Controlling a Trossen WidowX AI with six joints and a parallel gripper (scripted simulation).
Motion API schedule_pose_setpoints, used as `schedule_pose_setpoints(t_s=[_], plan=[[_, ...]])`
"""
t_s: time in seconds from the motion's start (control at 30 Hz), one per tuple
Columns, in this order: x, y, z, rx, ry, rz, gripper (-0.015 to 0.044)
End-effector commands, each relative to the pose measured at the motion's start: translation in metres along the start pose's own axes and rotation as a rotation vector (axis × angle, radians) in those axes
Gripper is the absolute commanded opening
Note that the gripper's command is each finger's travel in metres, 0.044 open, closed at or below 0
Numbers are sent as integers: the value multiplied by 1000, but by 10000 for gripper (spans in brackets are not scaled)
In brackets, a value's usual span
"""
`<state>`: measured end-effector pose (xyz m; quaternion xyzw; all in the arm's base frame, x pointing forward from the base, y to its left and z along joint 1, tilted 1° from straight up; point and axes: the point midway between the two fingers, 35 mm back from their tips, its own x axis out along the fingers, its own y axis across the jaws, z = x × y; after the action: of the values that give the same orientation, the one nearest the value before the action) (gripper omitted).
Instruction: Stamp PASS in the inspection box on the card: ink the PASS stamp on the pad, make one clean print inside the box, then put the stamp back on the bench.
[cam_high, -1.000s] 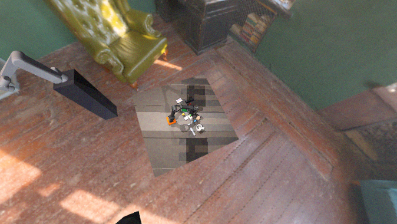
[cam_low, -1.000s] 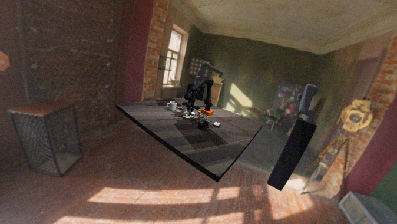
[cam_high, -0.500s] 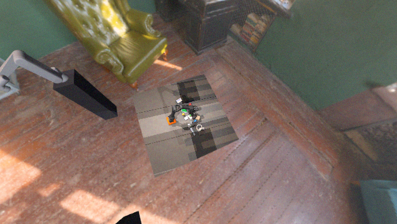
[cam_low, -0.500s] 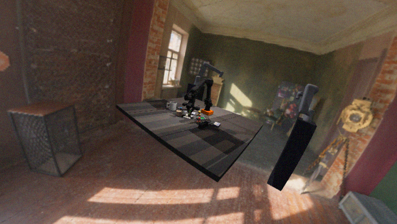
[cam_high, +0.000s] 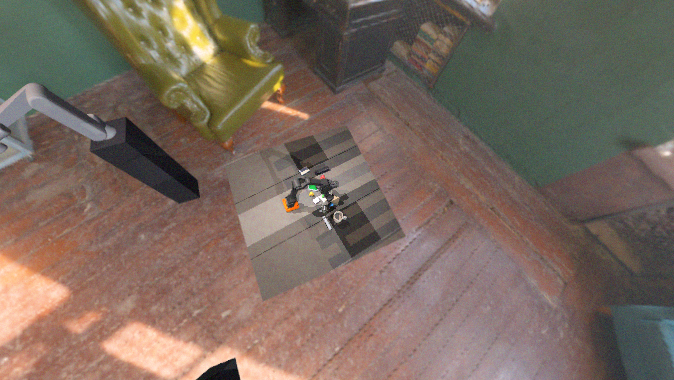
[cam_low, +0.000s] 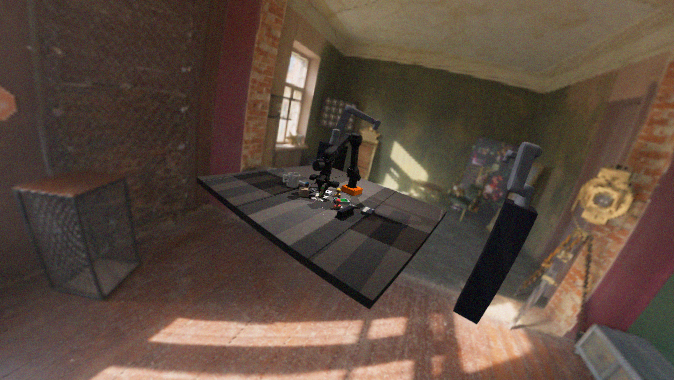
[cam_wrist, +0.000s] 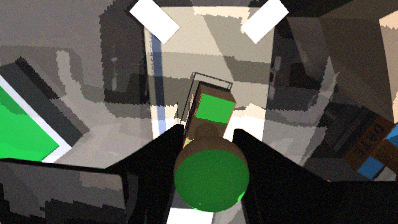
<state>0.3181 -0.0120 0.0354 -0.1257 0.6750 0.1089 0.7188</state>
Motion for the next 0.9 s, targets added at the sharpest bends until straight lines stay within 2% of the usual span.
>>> schedule_pose_setpoints(t_s=[0.0, 0.87], plan=[[1, 1, 0, -4, -3, 5, 0], [4, 1, 0, -4, -3, 5, 0]])
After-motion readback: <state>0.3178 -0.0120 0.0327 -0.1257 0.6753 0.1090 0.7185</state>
